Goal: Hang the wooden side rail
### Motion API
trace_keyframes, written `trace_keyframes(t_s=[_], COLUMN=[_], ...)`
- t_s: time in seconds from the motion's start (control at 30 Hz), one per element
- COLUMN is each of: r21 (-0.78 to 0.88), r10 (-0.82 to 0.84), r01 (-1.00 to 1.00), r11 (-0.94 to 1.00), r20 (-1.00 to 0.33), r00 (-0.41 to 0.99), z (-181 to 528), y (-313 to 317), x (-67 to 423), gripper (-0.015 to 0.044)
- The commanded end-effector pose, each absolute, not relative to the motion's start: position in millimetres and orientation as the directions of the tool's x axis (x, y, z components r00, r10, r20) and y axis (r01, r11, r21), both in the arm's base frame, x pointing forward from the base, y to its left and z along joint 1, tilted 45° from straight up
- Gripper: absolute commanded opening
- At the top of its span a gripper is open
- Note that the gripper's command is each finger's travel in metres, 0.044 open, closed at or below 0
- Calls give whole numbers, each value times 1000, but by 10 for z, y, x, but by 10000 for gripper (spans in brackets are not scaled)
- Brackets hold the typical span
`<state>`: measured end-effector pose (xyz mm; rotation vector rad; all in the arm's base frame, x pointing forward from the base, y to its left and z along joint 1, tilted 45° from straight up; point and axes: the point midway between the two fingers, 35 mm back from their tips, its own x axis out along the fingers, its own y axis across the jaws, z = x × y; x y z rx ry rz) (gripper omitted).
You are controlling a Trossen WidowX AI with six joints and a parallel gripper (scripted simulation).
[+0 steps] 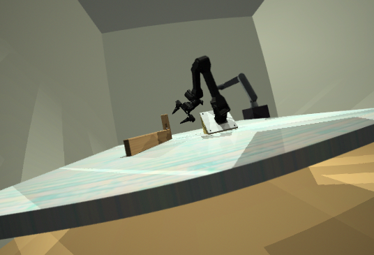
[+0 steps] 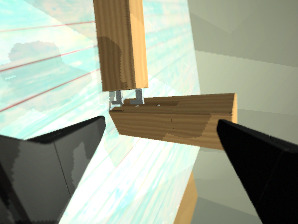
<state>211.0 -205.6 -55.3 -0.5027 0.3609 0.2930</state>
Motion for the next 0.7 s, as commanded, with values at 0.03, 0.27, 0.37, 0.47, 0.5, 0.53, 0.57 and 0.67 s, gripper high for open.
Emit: trace_keyframes(t_s=[0.03, 0.27, 0.37, 0.47, 0.5, 0.53, 0.57, 0.67], r21=[-405, -405, -405, -405, -405, -405, -405, -310], r10=[206, 206, 206, 206, 206, 206, 206, 211], r01=[-364, -364, -364, -364, -364, -364, -364, -363], r11=[838, 838, 838, 838, 838, 838, 838, 879], r20=[-384, -384, -384, -384, -384, -384, -384, -430], r00=[900, 900, 900, 900, 900, 900, 900, 878], z=[-545, -545, -545, -545, -545, -545, -545, -560], y=[-1991, -1991, -1991, -1991, -1991, -1991, -1991, -1981], x=[2124, 2124, 2124, 2124, 2124, 2124, 2124, 2167], gripper=[440, 440, 440, 440, 440, 440, 440, 440])
